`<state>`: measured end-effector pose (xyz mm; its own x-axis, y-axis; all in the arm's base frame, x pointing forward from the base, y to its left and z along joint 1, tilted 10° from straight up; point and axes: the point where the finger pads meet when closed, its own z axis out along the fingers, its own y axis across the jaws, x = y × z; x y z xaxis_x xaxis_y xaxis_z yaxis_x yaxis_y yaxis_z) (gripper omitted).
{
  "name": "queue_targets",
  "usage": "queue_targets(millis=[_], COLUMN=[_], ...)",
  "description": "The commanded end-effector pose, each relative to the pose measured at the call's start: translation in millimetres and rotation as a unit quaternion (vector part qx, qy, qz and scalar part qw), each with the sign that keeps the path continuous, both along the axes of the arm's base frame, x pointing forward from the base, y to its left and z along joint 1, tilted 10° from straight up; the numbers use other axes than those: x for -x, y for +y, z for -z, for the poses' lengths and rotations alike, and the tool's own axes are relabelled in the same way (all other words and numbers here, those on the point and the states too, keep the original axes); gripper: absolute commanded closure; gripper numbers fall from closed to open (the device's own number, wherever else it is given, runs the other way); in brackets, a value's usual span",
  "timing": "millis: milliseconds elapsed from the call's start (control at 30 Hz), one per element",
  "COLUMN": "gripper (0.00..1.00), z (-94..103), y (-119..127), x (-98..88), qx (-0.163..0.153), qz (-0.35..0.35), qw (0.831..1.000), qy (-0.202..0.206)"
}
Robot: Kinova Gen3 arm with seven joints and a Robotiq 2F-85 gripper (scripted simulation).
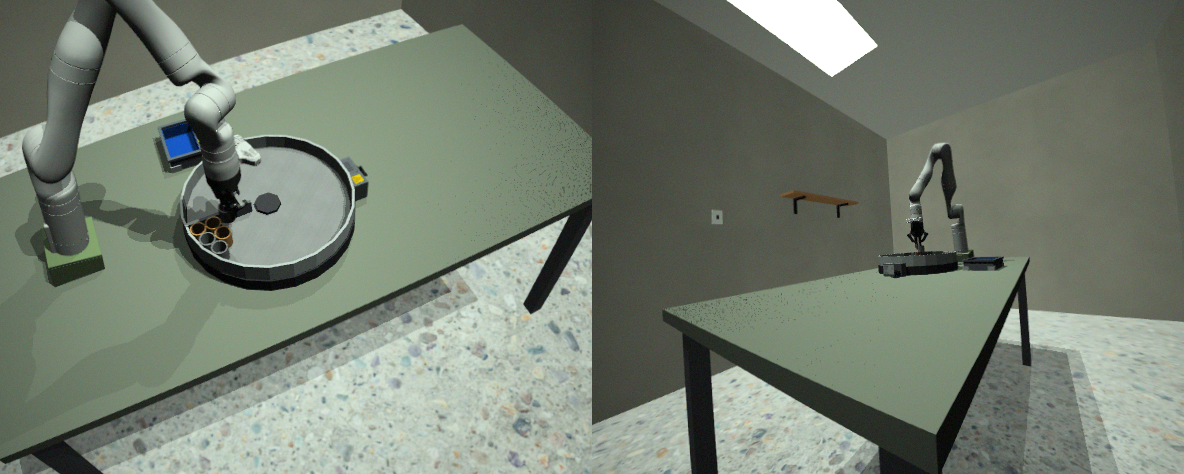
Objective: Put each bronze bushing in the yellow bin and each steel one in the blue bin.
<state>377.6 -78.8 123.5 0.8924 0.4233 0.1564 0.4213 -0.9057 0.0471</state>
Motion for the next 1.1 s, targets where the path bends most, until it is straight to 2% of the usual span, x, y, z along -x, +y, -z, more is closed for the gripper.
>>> queue_targets(millis=[0,1067], gripper=[1.00,1.00], z=[-1.7,-9.4], y=[0.4,0.3], x=[-0.7,0.6], qx=[0.000,0.000], qz=[-0.001,-0.001], qw=[1.000,1.000], qy=[-0.002,-0.002])
